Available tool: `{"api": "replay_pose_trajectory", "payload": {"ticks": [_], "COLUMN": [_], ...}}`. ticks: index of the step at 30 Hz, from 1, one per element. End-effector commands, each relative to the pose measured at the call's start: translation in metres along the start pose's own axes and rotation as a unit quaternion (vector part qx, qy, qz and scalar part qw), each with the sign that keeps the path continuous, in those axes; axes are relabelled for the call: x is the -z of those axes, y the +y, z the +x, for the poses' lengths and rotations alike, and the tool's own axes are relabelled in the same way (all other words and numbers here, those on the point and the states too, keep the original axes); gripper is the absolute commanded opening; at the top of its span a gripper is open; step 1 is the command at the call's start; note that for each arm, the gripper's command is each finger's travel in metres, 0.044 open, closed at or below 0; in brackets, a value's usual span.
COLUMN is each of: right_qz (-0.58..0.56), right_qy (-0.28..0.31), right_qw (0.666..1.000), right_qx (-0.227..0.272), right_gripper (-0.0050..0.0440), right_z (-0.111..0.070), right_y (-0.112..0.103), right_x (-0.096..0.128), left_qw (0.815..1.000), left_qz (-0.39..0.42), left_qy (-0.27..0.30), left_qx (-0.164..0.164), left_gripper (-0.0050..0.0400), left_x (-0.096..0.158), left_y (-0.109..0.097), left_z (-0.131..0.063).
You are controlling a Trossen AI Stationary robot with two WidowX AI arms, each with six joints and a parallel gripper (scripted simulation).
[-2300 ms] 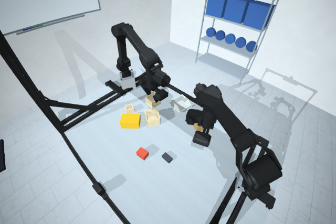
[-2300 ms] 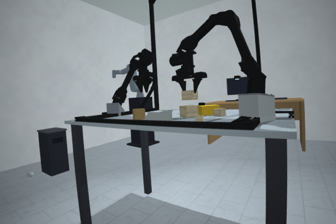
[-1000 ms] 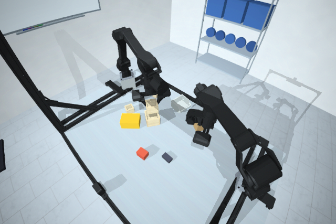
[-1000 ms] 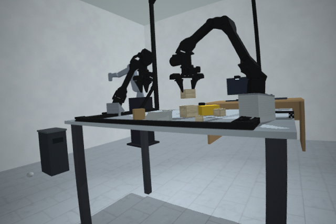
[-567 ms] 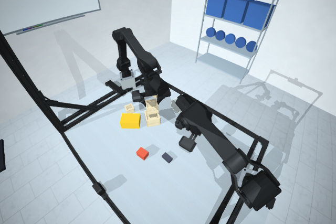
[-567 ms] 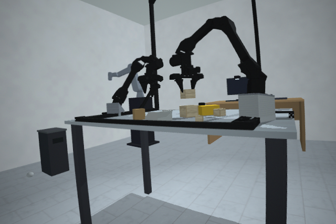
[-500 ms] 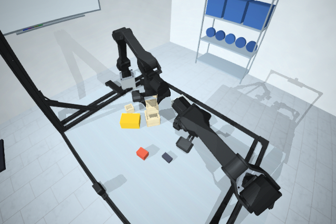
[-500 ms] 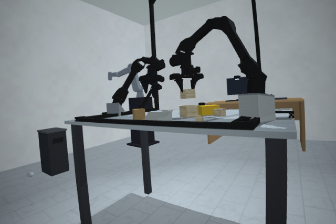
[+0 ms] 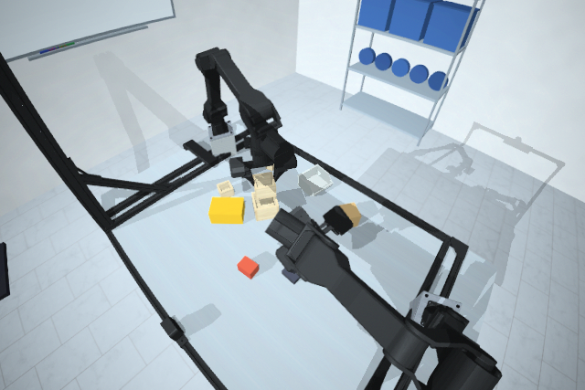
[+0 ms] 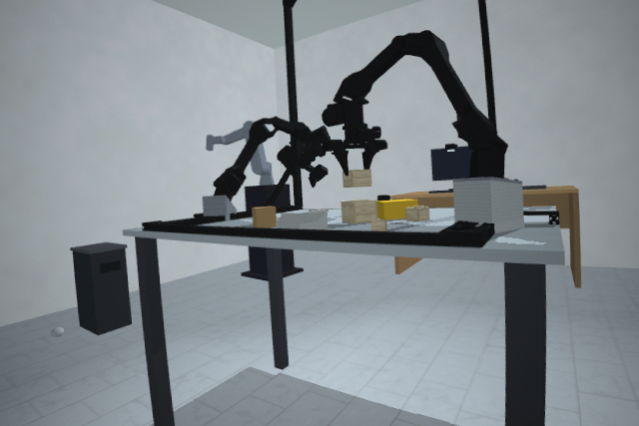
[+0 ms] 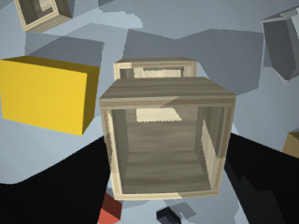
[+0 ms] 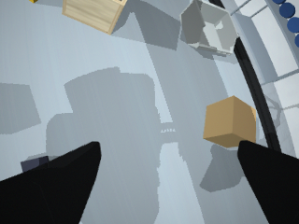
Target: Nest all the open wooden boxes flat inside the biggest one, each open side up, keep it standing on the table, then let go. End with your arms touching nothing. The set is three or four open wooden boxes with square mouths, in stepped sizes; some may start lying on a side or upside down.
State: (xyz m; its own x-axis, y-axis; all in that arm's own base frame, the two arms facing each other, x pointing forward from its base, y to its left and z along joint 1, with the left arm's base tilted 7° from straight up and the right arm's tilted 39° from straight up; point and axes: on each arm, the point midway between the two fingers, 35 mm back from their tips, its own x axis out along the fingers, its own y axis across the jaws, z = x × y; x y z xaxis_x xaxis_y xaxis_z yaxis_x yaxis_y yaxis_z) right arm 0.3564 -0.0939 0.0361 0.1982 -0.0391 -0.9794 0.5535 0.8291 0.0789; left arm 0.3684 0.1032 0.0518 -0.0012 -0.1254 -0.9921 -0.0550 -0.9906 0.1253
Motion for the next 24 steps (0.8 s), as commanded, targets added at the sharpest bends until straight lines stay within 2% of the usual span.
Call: {"api": "replay_pose_trajectory", "payload": {"ticks": [1,4,7,14,24], "right_qz": [0.051,0.068,0.118,0.240,0.252], "right_qy": [-0.055,-0.072,-0.121,-0.224,-0.233], "right_qw": [0.997,0.995,0.986,0.943,0.937], "right_qx": [0.007,0.007,-0.002,-0.058,-0.066], "right_gripper": [0.0400,0.0400,0.0400,0.0400,0.0400], "right_z": [-0.006,-0.008,-0.016,-0.040,-0.042], "right_y": [0.016,0.021,0.036,0.073,0.077], "right_x": [-0.004,-0.006,-0.011,-0.016,-0.016], "left_qw": [1.000,1.000,1.000,1.000,1.000], "left_qz": [-0.001,-0.001,-0.001,-0.001,-0.001], "left_qy": [0.001,0.001,0.001,0.001,0.001], "left_qx": [-0.002,-0.002,-0.002,-0.002,-0.002], "left_gripper": [0.0000,0.0000,0.0000,0.0000,0.0000], "left_x": [0.001,0.001,0.001,0.001,0.001], "left_y": [0.001,0.001,0.001,0.001,0.001], "left_z": [0.000,0.000,0.000,0.000,0.002]}}
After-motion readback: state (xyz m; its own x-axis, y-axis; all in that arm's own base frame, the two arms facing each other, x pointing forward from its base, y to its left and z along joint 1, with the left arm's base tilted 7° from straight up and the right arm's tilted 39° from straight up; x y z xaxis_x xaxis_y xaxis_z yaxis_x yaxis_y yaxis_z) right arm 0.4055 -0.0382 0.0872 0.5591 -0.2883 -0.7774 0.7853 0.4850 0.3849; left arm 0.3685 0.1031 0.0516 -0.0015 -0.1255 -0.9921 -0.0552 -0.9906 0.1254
